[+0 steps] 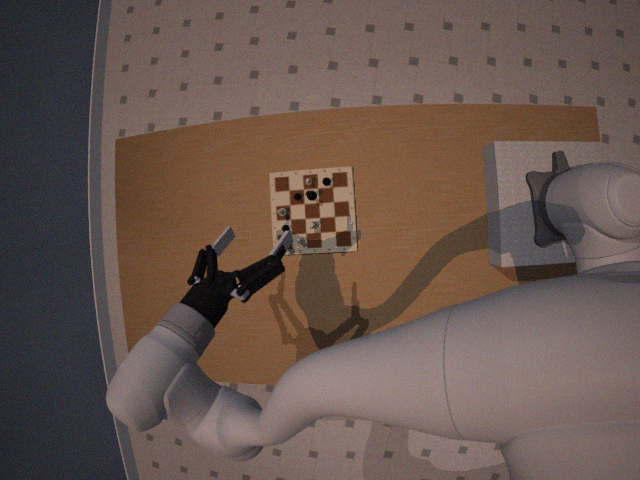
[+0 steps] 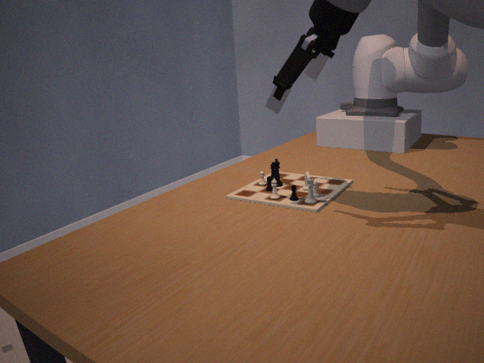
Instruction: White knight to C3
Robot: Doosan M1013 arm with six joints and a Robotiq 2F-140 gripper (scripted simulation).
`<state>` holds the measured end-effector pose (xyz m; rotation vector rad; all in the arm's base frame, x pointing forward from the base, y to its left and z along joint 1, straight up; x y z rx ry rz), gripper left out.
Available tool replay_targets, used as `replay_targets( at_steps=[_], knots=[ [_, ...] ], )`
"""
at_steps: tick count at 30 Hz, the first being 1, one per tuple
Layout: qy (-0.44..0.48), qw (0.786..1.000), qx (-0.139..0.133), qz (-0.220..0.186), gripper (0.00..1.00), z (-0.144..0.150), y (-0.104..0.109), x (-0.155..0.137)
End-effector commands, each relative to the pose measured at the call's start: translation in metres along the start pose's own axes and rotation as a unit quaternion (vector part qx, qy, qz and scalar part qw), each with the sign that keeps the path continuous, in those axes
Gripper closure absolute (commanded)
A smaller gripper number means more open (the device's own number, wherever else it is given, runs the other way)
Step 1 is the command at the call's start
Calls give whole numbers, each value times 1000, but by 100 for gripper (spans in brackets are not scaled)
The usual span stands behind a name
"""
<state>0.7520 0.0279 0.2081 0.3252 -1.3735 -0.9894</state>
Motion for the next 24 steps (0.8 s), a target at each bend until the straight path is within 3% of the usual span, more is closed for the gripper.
replay_targets(
  at_steps=[1, 24],
  knots=[
    [0, 1000, 0, 0, 0, 0, 0, 0],
    [9, 1000, 0, -4, 0, 1, 1, 2]
  ],
)
Point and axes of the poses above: the point where the finger pads meet when closed, its own y axis back along the fingers, its own z axis across the jaws, x = y × z, the point moved 9 cm from there along y, back along the fingers, and after that the axes turned 11 degrees about -y, right-handed, at the moved point
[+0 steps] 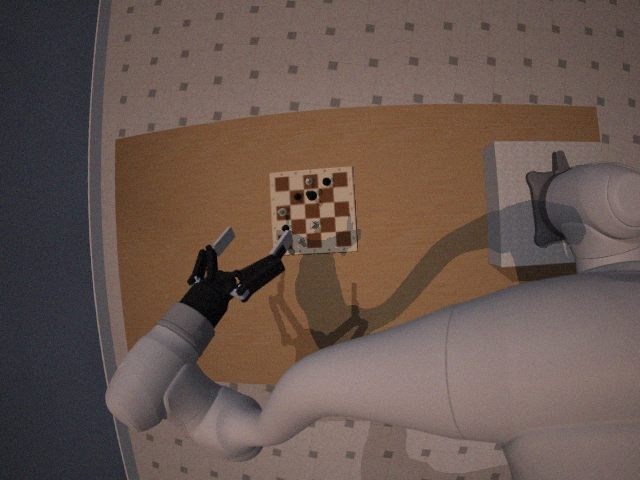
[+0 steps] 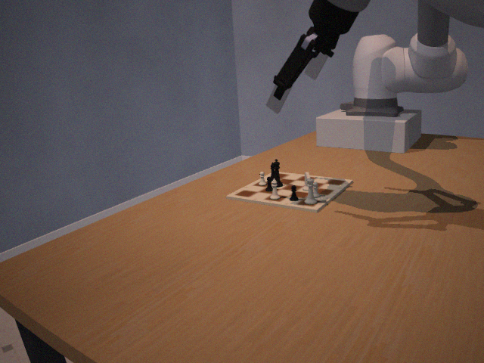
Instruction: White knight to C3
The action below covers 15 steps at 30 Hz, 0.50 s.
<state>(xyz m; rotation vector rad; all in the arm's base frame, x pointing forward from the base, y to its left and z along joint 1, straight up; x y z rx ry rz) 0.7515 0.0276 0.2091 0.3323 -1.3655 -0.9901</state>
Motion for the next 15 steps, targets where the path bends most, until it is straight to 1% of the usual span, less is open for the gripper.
replay_targets(
  at_steps=[1, 8, 10, 15],
  knots=[
    [9, 1000, 0, -4, 0, 1, 1, 2],
    [73, 997, 5, -34, 0, 10, 6, 16],
    [73, 997, 5, -34, 0, 10, 6, 16],
    [161, 984, 20, -73, 0, 22, 14, 34]
  ],
)
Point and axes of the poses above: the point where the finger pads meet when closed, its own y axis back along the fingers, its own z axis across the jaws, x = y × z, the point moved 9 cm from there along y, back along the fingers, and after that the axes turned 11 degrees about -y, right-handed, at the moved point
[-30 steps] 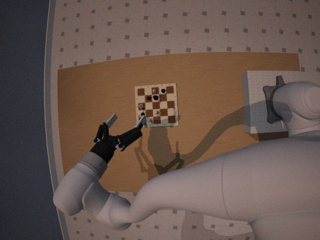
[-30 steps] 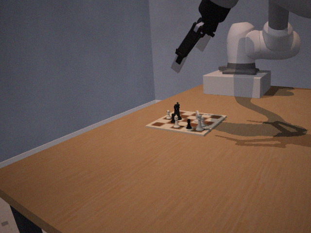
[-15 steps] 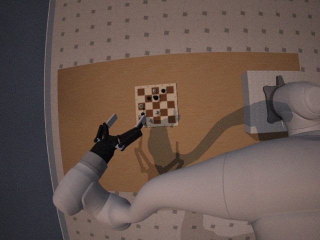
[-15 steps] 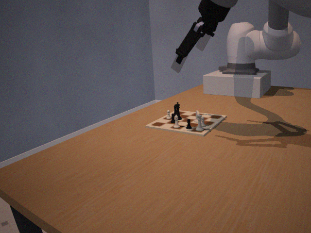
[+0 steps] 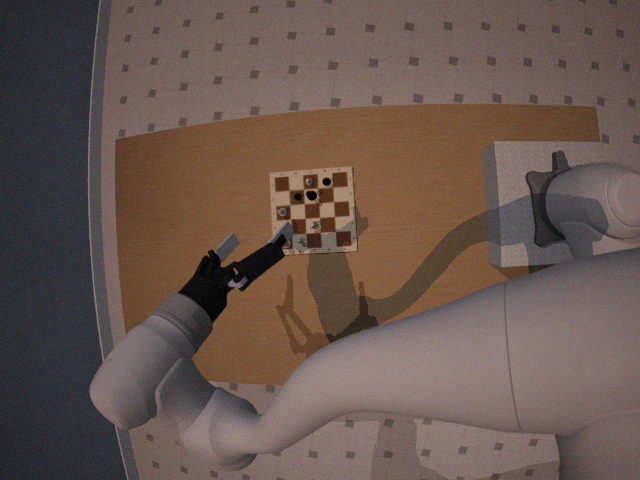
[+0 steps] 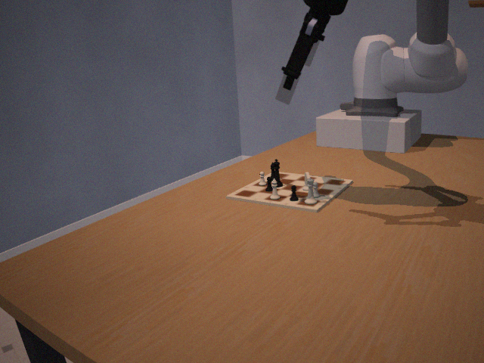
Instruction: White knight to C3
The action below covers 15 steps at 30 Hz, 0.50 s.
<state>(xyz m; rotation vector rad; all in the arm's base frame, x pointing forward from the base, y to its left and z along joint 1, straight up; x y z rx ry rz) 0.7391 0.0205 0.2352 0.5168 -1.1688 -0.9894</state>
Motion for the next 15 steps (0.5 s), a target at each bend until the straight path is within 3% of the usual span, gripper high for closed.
replay_targets(
  at_steps=[1, 6, 10, 12, 14, 15],
  knots=[
    [73, 997, 14, -32, 0, 13, 8, 12],
    [148, 987, 35, -60, 0, 26, 17, 24],
    [233, 966, 67, -88, 0, 43, 28, 37],
    [233, 966, 67, -88, 0, 43, 28, 37],
    [295, 945, 95, -105, 0, 55, 36, 47],
    [295, 945, 95, -105, 0, 55, 36, 47]
  ],
)
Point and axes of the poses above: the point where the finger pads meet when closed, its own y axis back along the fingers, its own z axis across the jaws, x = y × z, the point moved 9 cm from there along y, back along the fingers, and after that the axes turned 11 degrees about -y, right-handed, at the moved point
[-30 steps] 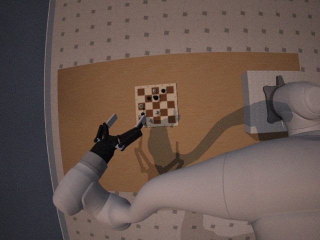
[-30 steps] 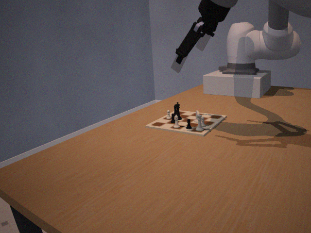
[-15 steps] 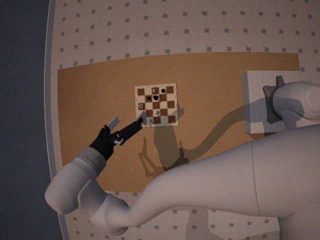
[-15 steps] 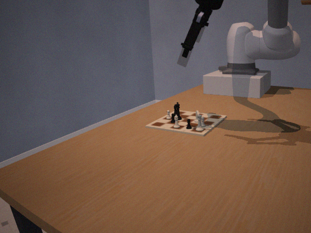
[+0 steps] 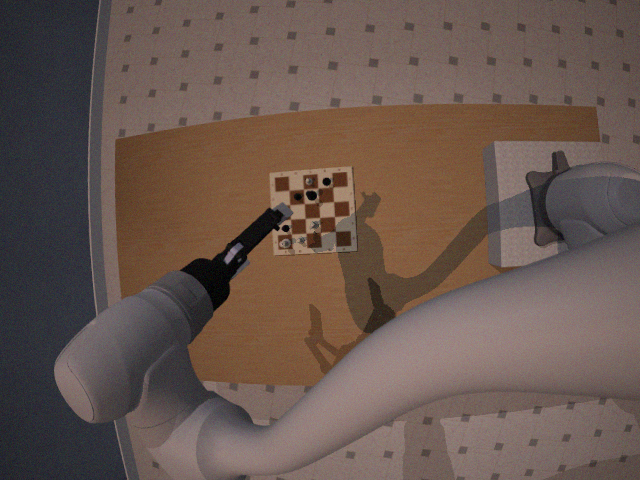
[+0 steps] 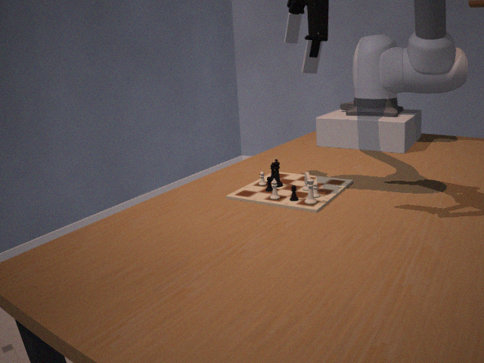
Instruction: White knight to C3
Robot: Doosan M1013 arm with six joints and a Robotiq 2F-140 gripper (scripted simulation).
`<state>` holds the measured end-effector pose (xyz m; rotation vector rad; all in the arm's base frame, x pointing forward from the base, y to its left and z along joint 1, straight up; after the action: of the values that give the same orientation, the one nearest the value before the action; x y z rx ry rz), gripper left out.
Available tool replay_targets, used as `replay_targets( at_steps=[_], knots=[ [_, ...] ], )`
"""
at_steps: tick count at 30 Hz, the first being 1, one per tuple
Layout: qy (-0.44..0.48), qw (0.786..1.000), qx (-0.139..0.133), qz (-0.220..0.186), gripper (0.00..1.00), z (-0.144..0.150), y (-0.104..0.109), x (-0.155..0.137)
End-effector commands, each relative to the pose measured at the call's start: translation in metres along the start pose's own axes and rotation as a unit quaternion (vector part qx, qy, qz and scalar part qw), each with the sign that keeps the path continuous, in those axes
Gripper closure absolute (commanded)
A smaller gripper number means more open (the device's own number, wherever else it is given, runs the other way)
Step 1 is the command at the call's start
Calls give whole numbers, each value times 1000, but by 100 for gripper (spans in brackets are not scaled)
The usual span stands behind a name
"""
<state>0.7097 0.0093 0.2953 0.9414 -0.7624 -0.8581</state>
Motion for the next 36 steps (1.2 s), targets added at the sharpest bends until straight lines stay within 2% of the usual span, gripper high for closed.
replay_targets(
  at_steps=[1, 2, 3, 4, 5, 6, 7, 8, 9, 10, 11, 14, 16, 18, 19, 20, 21, 22, 23, 25, 26, 27, 28, 31, 33, 35, 36],
  knots=[
    [87, 995, 36, -23, 0, 18, 14, 2],
    [87, 995, 36, -23, 0, 18, 14, 2],
    [122, 991, 52, -27, 0, 25, 21, 3],
    [122, 991, 52, -27, 0, 25, 21, 3],
    [158, 984, 70, -31, 0, 33, 27, 3],
    [158, 984, 70, -31, 0, 33, 27, 3],
    [195, 976, 88, -32, 0, 41, 34, 3],
    [195, 976, 88, -32, 0, 41, 34, 3],
    [232, 966, 107, -32, 0, 49, 41, 3],
    [232, 966, 107, -32, 0, 49, 41, 3],
    [269, 954, 127, -30, 0, 57, 48, 3],
    [269, 954, 127, -30, 0, 57, 48, 3],
    [343, 924, 167, -19, 0, 75, 64, 3],
    [343, 924, 167, -19, 0, 75, 64, 3],
    [379, 906, 187, -11, 0, 84, 72, 3],
    [379, 906, 187, -11, 0, 84, 72, 3],
    [415, 886, 206, 0, 0, 93, 80, 2],
    [415, 886, 206, 0, 0, 93, 80, 2],
    [454, 864, 217, 8, 0, 96, 84, 4],
    [454, 864, 217, 8, 0, 96, 84, 4],
    [499, 841, 206, 3, 0, 83, 79, 12],
    [499, 841, 206, 3, 0, 83, 79, 12],
    [544, 815, 197, -3, 0, 70, 74, 20],
    [544, 815, 197, -3, 0, 70, 74, 20],
    [630, 755, 182, -19, 0, 44, 61, 36],
    [630, 755, 182, -19, 0, 44, 61, 36],
    [670, 720, 176, -29, 0, 31, 53, 44]
  ],
)
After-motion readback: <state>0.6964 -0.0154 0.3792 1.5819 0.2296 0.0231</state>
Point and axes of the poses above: the point where the finger pads meet when closed, its own y axis back along the fingers, its own z axis across the jaws, x = y × z, the point moved 9 cm from there along y, back along the fingers, and after that the axes turned 11 degrees about -y, right-handed, at the moved point
